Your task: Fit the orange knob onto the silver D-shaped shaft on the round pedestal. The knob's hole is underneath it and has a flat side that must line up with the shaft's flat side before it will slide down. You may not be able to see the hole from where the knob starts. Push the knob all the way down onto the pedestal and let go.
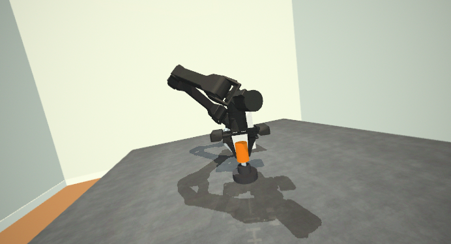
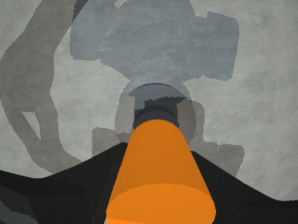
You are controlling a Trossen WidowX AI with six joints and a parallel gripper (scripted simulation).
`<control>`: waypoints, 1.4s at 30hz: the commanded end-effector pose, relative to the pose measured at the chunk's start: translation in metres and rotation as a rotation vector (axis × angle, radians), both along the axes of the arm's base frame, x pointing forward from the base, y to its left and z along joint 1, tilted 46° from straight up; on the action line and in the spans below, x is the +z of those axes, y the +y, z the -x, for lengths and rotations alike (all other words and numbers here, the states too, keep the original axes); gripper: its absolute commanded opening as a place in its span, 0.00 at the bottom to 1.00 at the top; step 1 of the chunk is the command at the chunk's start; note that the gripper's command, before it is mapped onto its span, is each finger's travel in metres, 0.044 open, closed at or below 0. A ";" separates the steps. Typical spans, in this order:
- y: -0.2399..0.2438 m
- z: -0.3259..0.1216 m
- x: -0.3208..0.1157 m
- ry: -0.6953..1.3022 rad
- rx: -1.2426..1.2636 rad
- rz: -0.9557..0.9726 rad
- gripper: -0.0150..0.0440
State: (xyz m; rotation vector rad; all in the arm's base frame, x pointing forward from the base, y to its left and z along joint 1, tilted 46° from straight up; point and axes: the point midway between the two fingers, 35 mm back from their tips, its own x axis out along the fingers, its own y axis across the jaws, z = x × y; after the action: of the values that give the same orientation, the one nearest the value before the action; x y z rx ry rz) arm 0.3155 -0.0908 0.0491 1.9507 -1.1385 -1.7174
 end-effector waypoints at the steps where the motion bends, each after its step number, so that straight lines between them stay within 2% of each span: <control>1: -0.001 0.000 -0.001 0.004 0.005 0.000 0.25; 17: 0.001 -0.001 0.003 0.010 0.011 0.000 0.25; 24: 0.001 -0.001 0.002 0.154 0.150 -0.006 0.25; 42: -0.001 -0.001 -0.001 0.154 0.150 -0.006 0.25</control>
State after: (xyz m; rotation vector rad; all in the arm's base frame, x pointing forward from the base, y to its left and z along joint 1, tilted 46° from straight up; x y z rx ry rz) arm 0.3159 -0.0918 0.0491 1.8243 -0.9169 -1.7589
